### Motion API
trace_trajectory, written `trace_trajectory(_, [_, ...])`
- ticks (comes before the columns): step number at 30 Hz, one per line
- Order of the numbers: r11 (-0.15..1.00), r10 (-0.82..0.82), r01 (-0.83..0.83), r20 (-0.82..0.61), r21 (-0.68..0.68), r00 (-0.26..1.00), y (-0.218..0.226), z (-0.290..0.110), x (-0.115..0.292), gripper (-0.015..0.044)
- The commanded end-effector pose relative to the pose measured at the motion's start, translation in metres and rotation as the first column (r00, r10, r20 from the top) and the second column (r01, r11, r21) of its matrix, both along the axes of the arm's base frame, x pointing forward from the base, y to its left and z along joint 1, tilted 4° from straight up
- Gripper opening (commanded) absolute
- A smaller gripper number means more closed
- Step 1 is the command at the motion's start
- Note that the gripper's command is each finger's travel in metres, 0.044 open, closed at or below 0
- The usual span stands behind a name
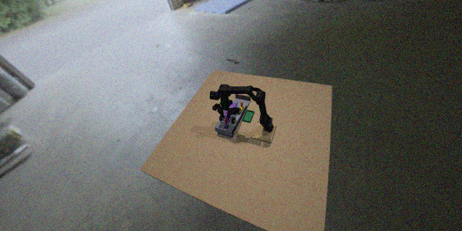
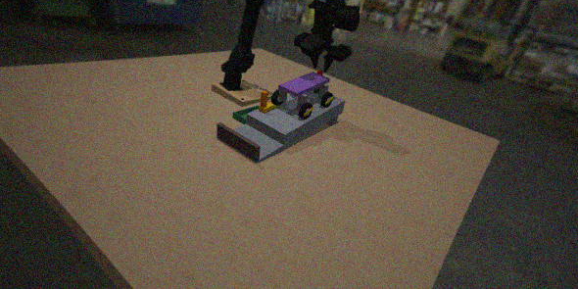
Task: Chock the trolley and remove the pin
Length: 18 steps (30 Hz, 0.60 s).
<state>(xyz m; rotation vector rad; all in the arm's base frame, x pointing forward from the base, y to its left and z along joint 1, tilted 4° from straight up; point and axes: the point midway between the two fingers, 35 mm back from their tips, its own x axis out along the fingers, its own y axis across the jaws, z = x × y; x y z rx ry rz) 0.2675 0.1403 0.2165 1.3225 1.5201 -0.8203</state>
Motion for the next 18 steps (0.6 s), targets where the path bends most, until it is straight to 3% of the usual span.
trace_trajectory(1, [1.000,-0.003,0.003,-0.002,0.001,1.000,0.002,-0.006,-0.001,0.0190])
trace_trajectory(18, [1.000,-0.003,0.003,-0.002,0.002,1.000,0.010,-0.025,0.000,0.0190])
